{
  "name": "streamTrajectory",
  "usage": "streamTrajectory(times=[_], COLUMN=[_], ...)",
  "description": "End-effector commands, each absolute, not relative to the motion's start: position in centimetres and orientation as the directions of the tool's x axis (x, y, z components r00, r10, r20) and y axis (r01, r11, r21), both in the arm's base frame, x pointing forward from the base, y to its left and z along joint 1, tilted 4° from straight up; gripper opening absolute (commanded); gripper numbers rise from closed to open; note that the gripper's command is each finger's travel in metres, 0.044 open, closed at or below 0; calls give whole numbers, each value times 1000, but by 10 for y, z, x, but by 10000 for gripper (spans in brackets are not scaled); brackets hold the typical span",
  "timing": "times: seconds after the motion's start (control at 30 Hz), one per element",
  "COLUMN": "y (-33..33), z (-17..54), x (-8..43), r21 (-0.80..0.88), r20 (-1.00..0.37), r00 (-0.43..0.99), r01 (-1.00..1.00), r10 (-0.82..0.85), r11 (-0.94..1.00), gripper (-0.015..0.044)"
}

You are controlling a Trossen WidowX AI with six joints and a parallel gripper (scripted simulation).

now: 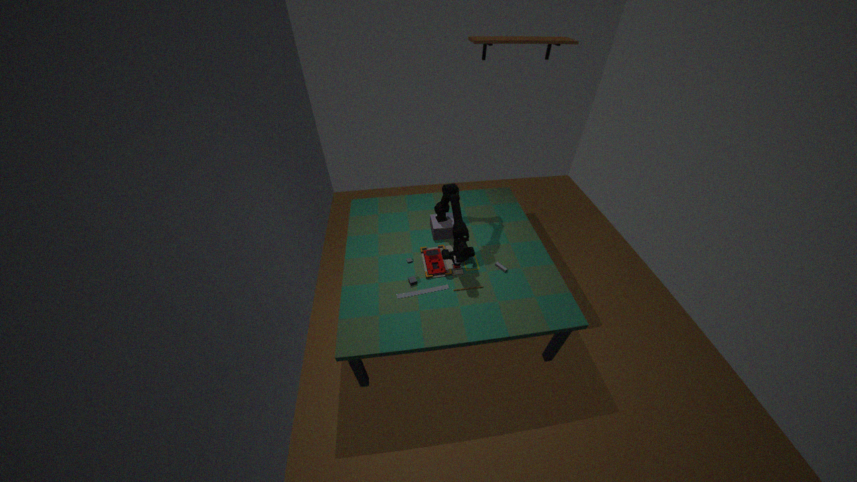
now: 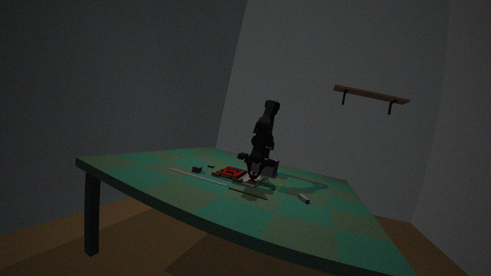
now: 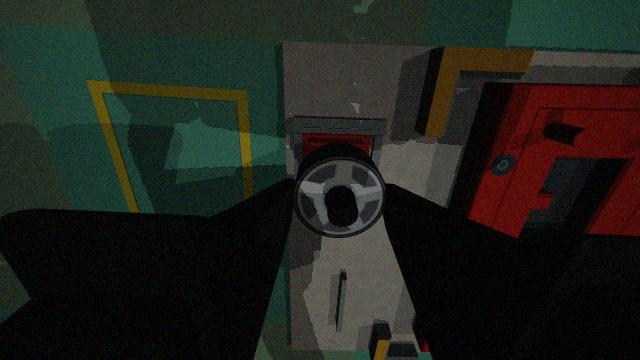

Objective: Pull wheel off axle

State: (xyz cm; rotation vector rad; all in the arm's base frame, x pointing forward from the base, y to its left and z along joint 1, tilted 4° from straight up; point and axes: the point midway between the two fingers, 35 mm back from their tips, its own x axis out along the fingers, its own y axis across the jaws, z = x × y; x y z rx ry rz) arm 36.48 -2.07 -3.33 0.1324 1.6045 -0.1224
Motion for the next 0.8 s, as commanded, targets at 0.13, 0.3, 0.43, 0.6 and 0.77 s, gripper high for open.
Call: streamTrajectory(times=[0.13, 0.3, 0.43, 0.6, 0.77], y=[-21, -21, -21, -21, -21], z=[-30, -28, -27, -25, -24], x=[366, 366, 366, 366, 366], r21=[3, 3, 2, 2, 2], r20=[-999, -999, -999, -999, -999], r00=[-36, -35, -35, -35, -35], r01=[162, 162, 162, 162, 162], r10=[9, 8, 8, 8, 8], r11=[987, 987, 987, 987, 987], gripper=[0, 0, 0, 0, 0])
